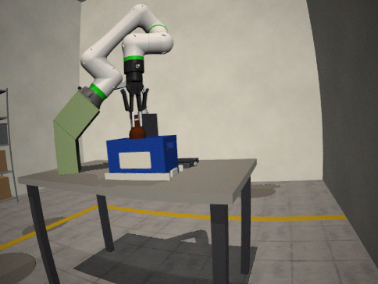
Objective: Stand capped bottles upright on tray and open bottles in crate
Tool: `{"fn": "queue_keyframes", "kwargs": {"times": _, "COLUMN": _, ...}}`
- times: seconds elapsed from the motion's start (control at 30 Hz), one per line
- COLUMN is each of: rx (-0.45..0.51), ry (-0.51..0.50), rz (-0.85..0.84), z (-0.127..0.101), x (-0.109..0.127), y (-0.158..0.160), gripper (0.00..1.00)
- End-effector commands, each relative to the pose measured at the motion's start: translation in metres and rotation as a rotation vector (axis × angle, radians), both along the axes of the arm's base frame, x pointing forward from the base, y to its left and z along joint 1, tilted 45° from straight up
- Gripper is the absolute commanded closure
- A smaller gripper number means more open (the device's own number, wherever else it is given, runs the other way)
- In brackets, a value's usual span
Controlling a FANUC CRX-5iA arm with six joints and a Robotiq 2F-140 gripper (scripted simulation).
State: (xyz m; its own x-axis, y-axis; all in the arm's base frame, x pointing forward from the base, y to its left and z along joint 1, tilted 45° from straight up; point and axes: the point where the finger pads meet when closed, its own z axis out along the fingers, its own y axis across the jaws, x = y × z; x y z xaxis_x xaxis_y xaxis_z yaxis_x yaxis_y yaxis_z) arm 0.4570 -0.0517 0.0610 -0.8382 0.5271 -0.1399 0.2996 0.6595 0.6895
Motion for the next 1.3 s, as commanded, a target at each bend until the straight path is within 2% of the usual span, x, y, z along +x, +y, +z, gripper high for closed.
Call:
{"fn": "queue_keyframes", "kwargs": {"times": 0.0, "rx": 0.000, "ry": 0.000, "rz": 0.000, "z": 0.002, "x": -0.001, "y": -0.001, "gripper": 1.00}}
{"fn": "queue_keyframes", "kwargs": {"times": 0.5, "rx": 0.000, "ry": 0.000, "rz": 0.000, "z": 0.037, "x": -0.023, "y": -0.028, "gripper": 1.00}}
{"fn": "queue_keyframes", "kwargs": {"times": 1.07, "rx": 0.000, "ry": 0.000, "rz": 0.000, "z": 0.057, "x": -0.036, "y": -0.043, "gripper": 1.00}}
{"fn": "queue_keyframes", "kwargs": {"times": 1.27, "rx": 0.000, "ry": 0.000, "rz": 0.000, "z": 0.056, "x": -0.045, "y": -0.036, "gripper": 1.00}}
